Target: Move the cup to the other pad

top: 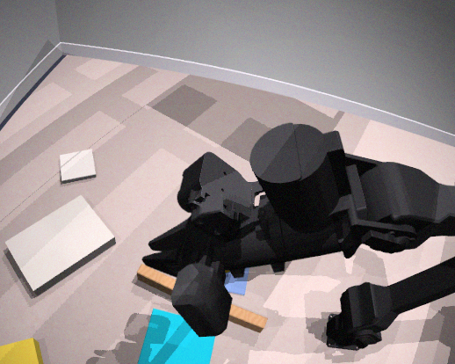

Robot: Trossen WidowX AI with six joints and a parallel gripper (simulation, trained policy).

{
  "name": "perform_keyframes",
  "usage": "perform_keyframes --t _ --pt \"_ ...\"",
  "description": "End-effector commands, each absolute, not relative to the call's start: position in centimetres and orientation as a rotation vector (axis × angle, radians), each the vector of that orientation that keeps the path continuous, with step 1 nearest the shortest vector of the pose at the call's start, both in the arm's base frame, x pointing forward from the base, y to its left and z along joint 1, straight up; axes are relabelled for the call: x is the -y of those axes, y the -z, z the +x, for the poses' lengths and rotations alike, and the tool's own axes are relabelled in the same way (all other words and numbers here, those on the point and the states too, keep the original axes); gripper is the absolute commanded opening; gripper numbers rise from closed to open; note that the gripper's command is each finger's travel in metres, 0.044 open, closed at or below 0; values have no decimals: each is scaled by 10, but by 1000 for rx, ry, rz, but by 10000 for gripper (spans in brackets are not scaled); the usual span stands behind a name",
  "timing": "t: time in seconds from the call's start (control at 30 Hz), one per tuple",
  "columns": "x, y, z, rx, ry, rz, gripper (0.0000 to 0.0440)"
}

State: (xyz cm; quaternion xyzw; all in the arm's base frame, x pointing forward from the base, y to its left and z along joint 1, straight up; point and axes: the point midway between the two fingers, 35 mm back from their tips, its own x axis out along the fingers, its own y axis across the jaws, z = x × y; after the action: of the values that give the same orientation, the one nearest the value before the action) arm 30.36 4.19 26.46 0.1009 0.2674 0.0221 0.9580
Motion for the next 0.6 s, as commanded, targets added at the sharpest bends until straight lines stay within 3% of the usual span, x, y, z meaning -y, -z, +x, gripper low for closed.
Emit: perform_keyframes --t 0.0,0.57 --pt "-43 -258 301 -611 -32 208 95" --pt "-39 -236 283 -892 16 170 123"
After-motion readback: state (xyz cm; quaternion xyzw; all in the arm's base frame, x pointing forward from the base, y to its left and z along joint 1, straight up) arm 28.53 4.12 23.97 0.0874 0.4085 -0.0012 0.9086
